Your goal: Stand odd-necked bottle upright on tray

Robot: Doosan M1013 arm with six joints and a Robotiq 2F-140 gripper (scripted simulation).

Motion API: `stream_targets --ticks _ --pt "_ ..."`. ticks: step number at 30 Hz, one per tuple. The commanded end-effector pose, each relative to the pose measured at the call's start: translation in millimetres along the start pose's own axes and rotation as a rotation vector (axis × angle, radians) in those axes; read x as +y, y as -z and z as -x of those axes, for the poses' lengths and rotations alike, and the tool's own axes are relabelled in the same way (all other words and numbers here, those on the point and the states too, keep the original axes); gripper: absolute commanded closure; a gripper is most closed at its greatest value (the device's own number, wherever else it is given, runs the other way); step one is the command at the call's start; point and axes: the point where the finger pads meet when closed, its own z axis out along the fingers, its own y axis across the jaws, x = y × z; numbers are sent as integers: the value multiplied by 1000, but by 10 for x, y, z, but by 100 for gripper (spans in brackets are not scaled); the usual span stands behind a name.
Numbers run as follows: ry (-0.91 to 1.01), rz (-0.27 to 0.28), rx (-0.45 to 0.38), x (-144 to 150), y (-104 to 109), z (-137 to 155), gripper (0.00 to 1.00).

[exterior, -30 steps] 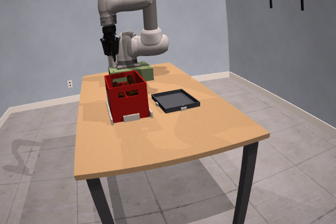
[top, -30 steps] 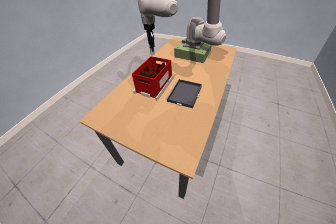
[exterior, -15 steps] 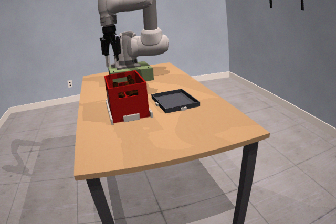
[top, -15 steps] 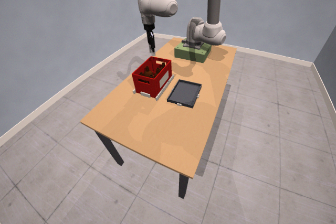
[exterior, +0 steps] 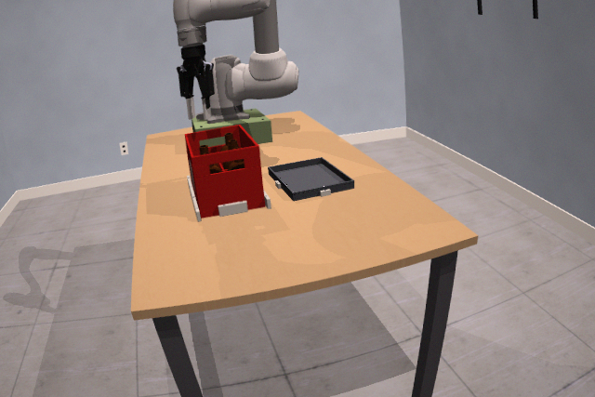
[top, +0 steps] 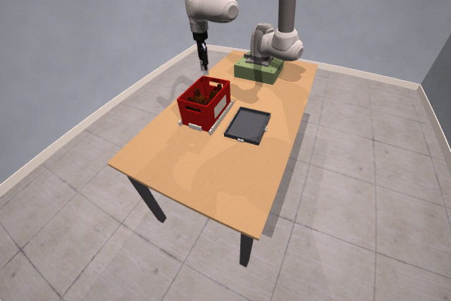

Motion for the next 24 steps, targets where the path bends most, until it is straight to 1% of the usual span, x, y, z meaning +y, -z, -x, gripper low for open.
stream_targets --ticks 1,13,24 --pt "3 -2 -5 -36 2 12 62" --pt "3 -2 -5 -36 -13 13 62" --pt "3 -2 -5 -36 -101 13 62"
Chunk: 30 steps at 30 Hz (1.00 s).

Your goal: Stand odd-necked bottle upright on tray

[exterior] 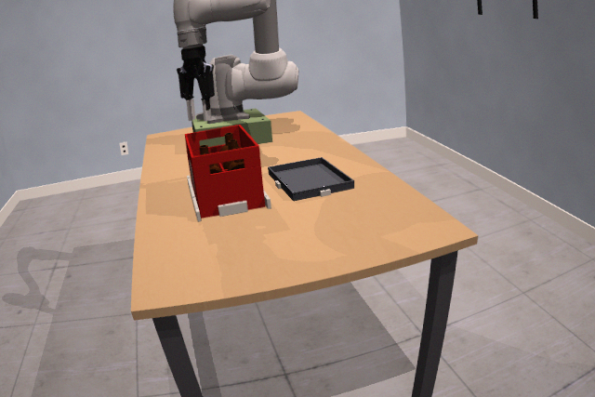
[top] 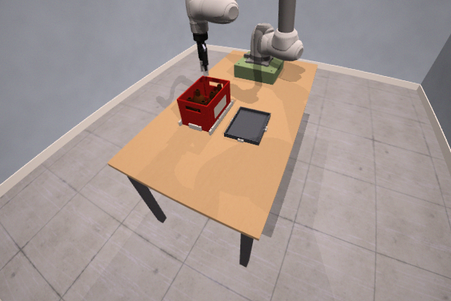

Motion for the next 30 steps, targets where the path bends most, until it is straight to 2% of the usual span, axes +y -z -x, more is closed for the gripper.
stream_targets --ticks 1,30 --pt "4 -4 0 -35 -70 10 62" --pt "4 -4 0 -36 -362 11 62"
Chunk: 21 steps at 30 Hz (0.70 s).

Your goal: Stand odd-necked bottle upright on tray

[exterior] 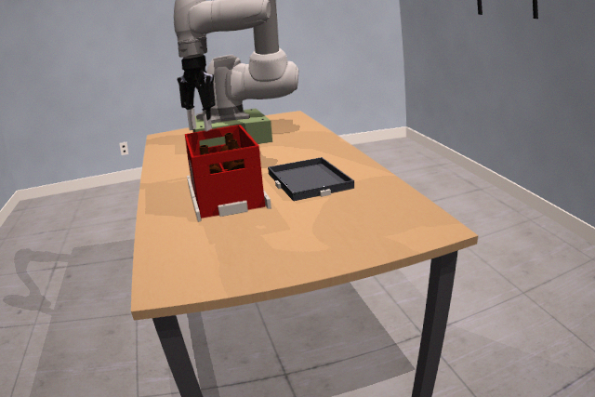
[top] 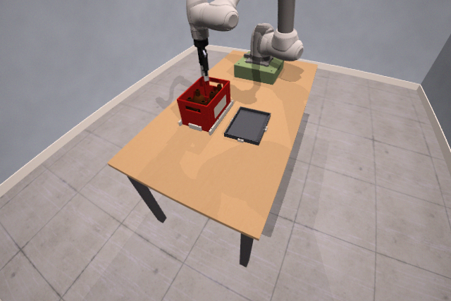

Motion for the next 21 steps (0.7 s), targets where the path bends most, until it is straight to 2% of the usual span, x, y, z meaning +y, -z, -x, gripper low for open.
stream_targets --ticks 1,21 --pt "4 -3 0 -24 -60 4 62" --pt "4 -3 0 -24 -86 4 62"
